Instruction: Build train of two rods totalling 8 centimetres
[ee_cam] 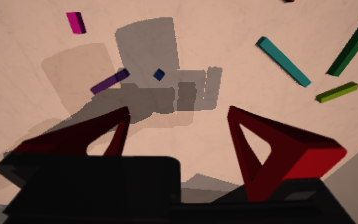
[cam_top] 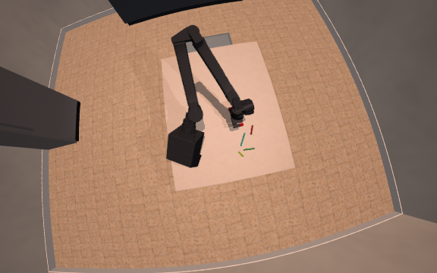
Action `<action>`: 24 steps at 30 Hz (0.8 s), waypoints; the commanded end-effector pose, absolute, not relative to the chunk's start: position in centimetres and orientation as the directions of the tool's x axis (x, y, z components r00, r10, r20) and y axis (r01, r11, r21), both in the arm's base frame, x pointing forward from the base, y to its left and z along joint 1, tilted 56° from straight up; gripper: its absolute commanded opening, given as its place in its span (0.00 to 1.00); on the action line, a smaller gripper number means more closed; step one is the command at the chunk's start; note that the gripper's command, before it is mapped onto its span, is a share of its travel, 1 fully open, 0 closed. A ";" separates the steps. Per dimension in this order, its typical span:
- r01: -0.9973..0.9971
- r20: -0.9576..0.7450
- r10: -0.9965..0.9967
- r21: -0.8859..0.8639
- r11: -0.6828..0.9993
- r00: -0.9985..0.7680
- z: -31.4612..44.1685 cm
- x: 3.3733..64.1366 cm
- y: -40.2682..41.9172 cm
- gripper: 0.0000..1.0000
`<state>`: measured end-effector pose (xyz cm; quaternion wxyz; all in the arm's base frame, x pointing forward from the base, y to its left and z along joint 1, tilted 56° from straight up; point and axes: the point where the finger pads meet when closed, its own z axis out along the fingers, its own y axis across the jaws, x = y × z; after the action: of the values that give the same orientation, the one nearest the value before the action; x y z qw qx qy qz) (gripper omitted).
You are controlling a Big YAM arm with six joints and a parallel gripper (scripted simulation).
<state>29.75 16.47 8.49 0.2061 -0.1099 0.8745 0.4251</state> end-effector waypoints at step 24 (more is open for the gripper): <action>-0.310 -0.405 0.016 0.724 0.616 -0.914 8.1 29.8 16.5 1.00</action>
<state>29.59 16.46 8.22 0.1922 -0.0869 0.8779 0.4299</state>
